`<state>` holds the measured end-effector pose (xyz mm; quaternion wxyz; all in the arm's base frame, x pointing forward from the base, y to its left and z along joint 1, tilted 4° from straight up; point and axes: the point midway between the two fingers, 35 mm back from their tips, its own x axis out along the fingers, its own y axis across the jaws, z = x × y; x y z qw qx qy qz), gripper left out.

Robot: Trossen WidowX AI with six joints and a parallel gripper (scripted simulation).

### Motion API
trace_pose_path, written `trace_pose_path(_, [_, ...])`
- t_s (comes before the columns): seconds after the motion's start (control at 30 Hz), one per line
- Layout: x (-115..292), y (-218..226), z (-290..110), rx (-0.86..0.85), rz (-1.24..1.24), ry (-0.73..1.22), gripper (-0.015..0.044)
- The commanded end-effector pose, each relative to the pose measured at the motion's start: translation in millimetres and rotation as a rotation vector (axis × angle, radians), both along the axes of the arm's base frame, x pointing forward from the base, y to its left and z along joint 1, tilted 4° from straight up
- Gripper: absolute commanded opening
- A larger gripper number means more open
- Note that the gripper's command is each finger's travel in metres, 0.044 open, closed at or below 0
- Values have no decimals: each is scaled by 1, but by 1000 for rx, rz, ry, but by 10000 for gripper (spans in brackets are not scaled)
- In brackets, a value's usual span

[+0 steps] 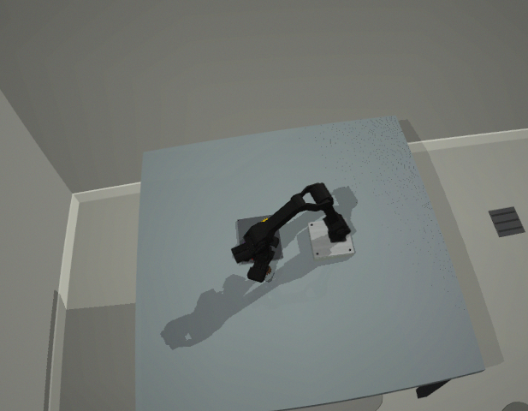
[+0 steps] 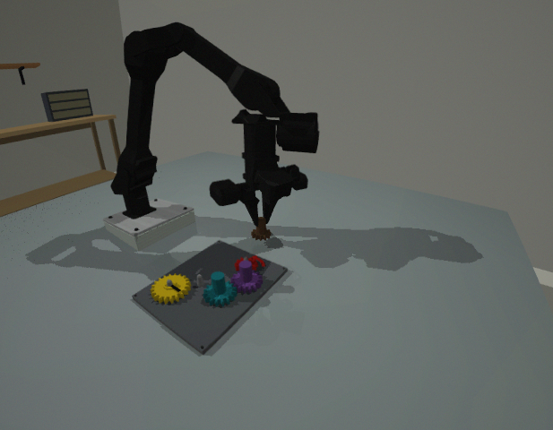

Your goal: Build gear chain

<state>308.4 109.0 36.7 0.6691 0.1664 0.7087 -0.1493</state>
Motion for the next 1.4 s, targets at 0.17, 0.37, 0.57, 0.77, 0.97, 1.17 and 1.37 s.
trace_pose_path(0.17, [6,1,21,6,-4,-9,0])
trace_pose_path(0.37, [8,1,34,5,-3,-9,0])
trace_pose_path(0.57, [10,0,47,5,-3,-8,0])
trace_pose_path(0.77, [11,0,61,5,-2,-8,0])
trace_pose_path(0.97, [11,-1,74,4,-2,-8,0])
trace_pose_path(1.17, [10,-2,88,4,-1,-8,0])
trace_pose_path(1.37, [9,-4,101,3,-1,-7,0])
